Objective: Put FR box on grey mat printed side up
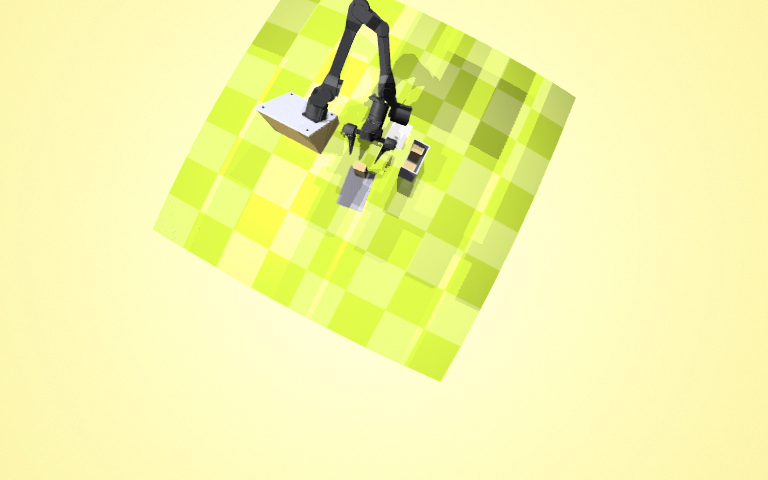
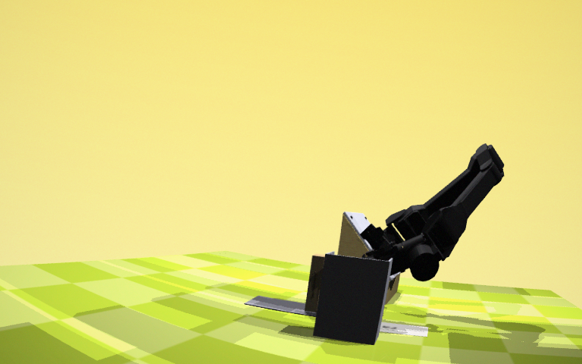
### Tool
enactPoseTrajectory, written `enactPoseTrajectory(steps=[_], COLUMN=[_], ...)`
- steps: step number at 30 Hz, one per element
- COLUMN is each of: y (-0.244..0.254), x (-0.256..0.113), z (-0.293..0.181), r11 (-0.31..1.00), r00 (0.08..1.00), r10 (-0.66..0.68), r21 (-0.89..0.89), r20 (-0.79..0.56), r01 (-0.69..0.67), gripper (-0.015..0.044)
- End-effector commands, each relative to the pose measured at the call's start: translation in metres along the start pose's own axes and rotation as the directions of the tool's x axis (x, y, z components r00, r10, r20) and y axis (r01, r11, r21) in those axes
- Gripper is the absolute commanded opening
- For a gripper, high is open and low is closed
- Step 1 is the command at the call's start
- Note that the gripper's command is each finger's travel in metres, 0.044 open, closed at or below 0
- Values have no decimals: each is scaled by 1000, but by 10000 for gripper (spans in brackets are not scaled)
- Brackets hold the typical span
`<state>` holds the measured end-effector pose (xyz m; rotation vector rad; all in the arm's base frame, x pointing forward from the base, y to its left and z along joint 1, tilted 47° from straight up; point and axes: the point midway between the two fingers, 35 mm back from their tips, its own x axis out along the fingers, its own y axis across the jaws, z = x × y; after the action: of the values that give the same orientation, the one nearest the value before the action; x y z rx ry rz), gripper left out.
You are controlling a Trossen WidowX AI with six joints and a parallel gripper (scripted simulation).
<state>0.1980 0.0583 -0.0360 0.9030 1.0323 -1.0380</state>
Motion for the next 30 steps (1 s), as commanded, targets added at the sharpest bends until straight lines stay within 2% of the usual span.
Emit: enactPoseTrajectory(steps=[1, 30], y=[1, -1], x=[-3, -46], z=[1, 19], r11=[1000, 1000], r00=[1000, 1000], r10=[1, -1], r21=[0, 3], r20=[0, 3], r01=[-1, 1], gripper=[440, 440])
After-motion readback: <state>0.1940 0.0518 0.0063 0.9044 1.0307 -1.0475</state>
